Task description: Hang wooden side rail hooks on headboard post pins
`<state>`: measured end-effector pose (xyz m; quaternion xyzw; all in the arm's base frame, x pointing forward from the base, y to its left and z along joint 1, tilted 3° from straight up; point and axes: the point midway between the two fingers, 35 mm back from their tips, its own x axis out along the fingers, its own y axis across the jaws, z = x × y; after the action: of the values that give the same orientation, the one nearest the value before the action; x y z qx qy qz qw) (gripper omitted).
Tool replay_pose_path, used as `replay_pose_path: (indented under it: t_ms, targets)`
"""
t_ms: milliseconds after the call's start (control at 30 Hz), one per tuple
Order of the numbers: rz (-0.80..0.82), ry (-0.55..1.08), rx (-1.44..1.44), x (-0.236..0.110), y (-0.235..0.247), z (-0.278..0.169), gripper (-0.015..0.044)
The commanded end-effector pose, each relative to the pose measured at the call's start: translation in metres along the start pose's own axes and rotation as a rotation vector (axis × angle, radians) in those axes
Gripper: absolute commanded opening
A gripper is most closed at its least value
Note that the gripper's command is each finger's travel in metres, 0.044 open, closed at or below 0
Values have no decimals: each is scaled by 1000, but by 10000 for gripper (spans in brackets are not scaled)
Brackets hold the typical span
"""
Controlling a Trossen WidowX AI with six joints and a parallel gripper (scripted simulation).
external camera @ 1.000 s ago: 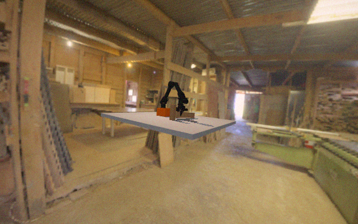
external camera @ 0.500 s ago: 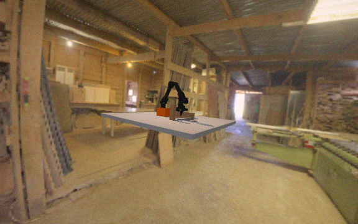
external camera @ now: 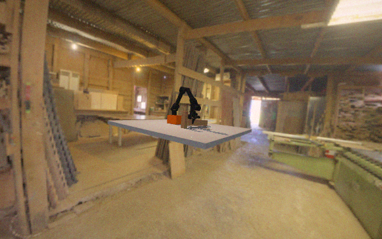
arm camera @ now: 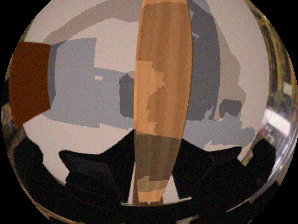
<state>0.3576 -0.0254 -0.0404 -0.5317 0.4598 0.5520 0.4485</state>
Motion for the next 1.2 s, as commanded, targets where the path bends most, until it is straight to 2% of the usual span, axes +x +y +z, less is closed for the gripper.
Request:
replay_pose_path:
  t_ms: [0, 1167]
  targets:
    - [-12, 6, -3, -5, -2, -3, 0]
    - [-12, 6, -3, -2, -1, -6, 0]
